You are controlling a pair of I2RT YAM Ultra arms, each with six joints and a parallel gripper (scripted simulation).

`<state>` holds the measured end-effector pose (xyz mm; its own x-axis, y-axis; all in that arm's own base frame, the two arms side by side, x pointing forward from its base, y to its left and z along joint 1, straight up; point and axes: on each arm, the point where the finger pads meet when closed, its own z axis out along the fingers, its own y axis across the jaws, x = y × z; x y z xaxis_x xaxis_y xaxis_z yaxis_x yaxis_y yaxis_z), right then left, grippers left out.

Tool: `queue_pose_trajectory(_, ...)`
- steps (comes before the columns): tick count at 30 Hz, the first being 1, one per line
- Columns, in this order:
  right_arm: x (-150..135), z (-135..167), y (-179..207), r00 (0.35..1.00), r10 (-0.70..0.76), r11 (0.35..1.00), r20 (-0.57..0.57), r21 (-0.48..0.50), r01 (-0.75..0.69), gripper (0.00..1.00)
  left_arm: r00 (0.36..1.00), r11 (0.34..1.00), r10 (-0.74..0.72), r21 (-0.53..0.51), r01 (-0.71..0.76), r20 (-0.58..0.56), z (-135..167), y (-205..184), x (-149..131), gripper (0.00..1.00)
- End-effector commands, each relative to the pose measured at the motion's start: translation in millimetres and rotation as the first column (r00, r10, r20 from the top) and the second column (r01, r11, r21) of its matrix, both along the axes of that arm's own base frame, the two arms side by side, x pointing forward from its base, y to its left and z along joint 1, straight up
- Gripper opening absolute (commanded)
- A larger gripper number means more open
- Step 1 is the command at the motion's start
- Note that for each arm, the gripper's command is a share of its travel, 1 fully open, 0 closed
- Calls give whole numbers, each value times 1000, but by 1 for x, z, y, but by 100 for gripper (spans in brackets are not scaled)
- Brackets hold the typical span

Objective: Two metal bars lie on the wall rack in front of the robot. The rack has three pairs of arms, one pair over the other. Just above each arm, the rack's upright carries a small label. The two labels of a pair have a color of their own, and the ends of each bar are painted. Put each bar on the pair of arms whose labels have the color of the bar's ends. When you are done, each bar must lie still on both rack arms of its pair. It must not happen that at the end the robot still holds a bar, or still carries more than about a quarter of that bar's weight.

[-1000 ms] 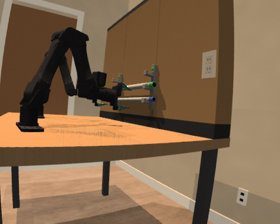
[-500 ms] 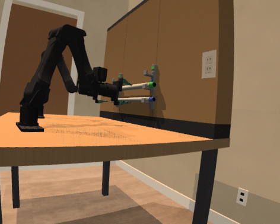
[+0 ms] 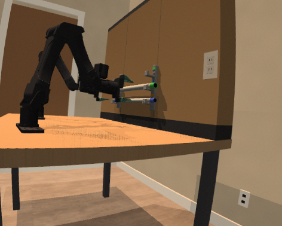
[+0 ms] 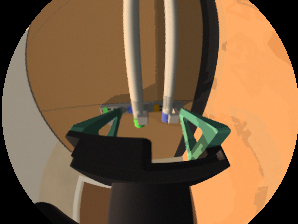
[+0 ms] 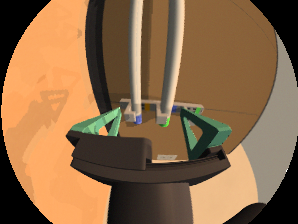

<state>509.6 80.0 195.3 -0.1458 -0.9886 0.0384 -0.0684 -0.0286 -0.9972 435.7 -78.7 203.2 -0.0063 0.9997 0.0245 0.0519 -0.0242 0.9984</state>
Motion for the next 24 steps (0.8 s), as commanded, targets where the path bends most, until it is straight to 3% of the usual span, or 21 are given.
queue_pose_trajectory(1, 5, 40, -1, 998, -2, 1000, 68, 29, 0, 100, 999, 1000, 8, -24, -7, 52, 32, 3, 6, 100)
queue_pose_trajectory(24, 5, 47, -1, 998, -2, 1000, 68, 29, 0, 100, 999, 1000, 8, -24, -7, 52, 39, 3, 6, 100)
